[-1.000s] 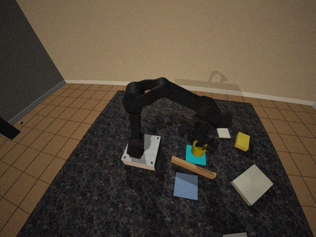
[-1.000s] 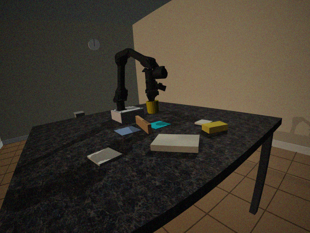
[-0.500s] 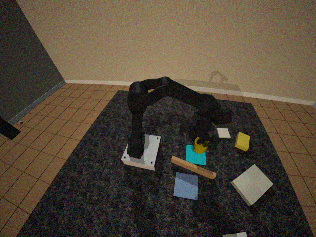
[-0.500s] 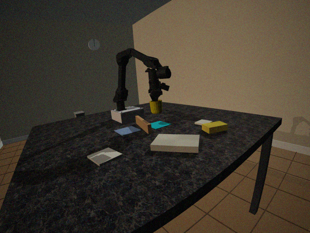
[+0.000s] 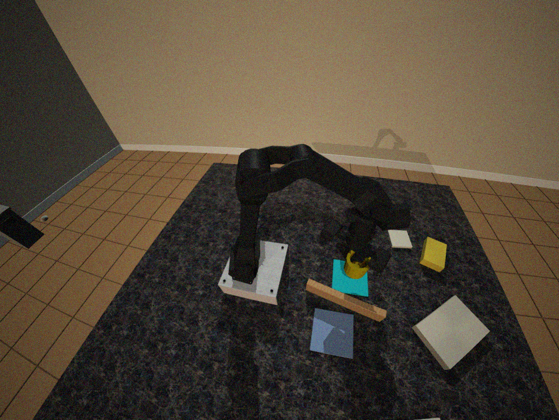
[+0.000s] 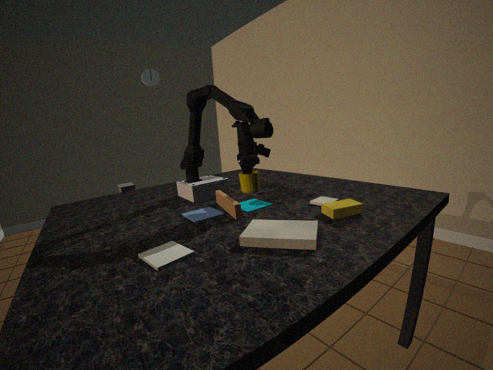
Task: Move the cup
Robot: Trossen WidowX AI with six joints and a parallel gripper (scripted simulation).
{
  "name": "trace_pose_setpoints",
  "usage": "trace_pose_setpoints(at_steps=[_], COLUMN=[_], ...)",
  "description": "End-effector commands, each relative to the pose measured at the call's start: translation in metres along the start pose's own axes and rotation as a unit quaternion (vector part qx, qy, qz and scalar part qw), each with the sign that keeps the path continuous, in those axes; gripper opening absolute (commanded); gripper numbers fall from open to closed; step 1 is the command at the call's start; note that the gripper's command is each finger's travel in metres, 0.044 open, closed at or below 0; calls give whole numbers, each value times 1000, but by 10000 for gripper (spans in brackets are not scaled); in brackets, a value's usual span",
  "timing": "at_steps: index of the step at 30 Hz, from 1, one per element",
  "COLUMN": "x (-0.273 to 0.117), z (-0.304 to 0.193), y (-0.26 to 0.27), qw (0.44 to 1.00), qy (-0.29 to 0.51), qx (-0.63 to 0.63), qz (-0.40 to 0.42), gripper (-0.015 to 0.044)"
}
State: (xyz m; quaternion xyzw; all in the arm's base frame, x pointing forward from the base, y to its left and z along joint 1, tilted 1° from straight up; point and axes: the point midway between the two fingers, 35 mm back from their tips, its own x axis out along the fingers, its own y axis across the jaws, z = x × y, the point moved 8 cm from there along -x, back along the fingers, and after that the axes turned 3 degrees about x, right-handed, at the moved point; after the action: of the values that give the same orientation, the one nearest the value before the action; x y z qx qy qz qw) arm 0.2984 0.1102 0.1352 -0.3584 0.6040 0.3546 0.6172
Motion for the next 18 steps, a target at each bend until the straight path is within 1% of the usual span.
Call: trace_pose_setpoints(at_steps=[1, 18], x=[9, 38], z=[0, 0], y=[1, 1], qw=[1000, 1000], qy=[0, 0], qx=[2, 2], qz=[2, 2], gripper=[0, 0])
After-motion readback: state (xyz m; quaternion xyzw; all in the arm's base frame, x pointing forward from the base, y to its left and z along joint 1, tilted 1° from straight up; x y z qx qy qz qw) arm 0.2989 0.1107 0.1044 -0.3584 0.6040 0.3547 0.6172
